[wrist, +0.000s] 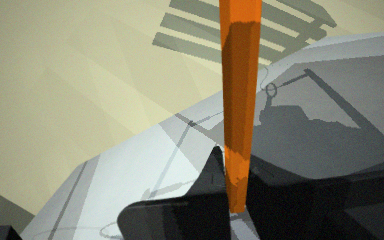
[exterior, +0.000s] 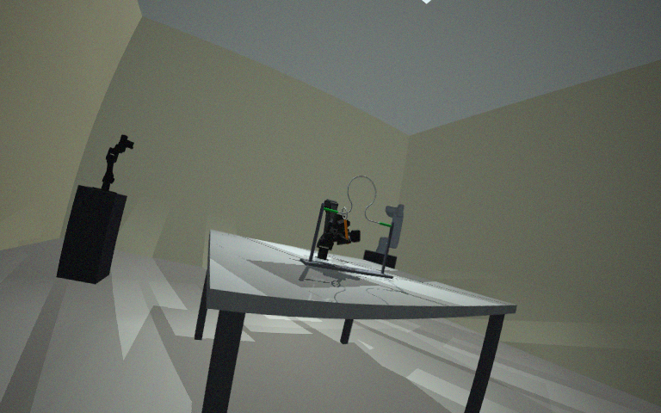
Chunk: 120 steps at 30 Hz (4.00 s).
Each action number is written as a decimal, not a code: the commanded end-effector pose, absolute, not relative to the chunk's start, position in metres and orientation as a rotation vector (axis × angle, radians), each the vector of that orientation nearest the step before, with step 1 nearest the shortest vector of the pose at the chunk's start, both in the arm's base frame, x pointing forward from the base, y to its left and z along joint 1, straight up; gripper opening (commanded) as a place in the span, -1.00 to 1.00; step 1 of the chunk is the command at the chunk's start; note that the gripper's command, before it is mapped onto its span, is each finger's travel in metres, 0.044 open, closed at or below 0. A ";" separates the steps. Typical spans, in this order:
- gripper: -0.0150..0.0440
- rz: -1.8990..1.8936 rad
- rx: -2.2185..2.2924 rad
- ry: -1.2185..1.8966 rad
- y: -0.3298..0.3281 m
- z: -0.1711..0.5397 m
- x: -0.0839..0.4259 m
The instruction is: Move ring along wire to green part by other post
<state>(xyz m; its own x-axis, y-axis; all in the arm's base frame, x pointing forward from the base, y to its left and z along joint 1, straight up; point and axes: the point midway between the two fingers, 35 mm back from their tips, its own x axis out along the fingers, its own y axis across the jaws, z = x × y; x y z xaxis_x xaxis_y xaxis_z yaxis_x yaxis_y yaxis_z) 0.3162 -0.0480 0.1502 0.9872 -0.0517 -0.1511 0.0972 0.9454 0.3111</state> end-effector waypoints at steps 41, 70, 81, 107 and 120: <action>-1.00 0.316 1.171 0.533 0.049 0.258 0.261; -1.00 0.514 1.683 0.440 0.054 0.342 0.258; -1.00 0.604 1.907 0.389 0.042 0.379 0.257; -1.00 0.575 2.108 0.324 0.017 0.420 0.263; -1.00 0.525 1.998 0.363 0.018 0.419 0.263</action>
